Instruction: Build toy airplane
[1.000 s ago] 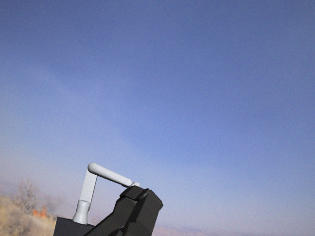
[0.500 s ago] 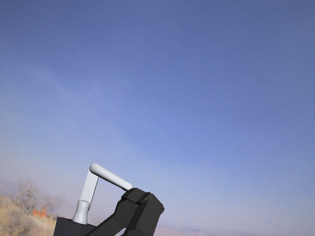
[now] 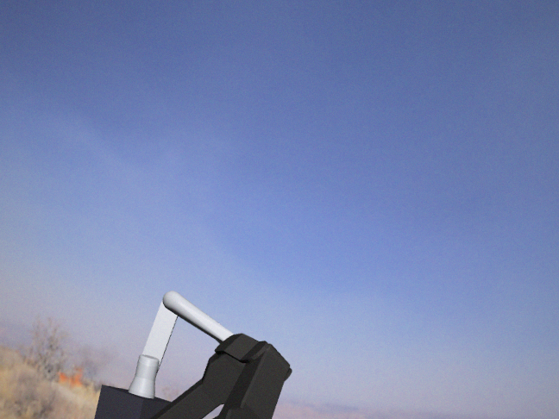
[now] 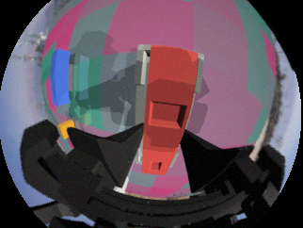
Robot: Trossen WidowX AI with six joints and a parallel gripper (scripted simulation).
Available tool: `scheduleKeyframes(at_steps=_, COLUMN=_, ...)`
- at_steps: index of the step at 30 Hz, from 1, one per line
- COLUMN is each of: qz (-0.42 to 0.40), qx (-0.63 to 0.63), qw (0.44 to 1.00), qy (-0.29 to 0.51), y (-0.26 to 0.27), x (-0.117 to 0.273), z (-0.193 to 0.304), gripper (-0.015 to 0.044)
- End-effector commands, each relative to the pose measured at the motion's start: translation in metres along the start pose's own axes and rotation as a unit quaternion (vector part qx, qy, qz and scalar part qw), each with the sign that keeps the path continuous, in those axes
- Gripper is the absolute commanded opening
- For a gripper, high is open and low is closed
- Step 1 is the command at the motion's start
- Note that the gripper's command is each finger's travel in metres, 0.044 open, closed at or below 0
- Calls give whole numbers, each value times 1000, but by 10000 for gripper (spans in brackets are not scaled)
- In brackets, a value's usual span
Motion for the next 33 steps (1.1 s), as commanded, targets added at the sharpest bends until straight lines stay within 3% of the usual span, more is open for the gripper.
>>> scheduleKeyframes(at_steps=1, qz=0, qx=0, qw=1000, qy=0, y=0, x=1, z=0, gripper=346)
scheduleKeyframes(at_steps=5, qz=0, qx=0, qw=1000, qy=0, y=0, x=1, z=0, gripper=440)
scheduleKeyframes(at_steps=13, qz=0, qx=0, qw=1000, qy=0, y=0, x=3, z=0, gripper=440)
scheduleKeyframes(at_steps=20, qz=2, qx=-4, qw=1000, qy=-3, y=-1, x=104, z=2, gripper=440)
scheduleKeyframes(at_steps=33, qz=4, qx=-27, qw=1000, qy=-2, y=-2, x=104, z=-4, gripper=440)
Point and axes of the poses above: the point midway between the two fingers, 35 mm back from their tips, its own x axis back along the fingers, its own y axis across the jaws, z = x × y, the point moved 7 cm from there along x, back along the fingers, and after that the axes turned 8 degrees about x, right-handed, at the moved point
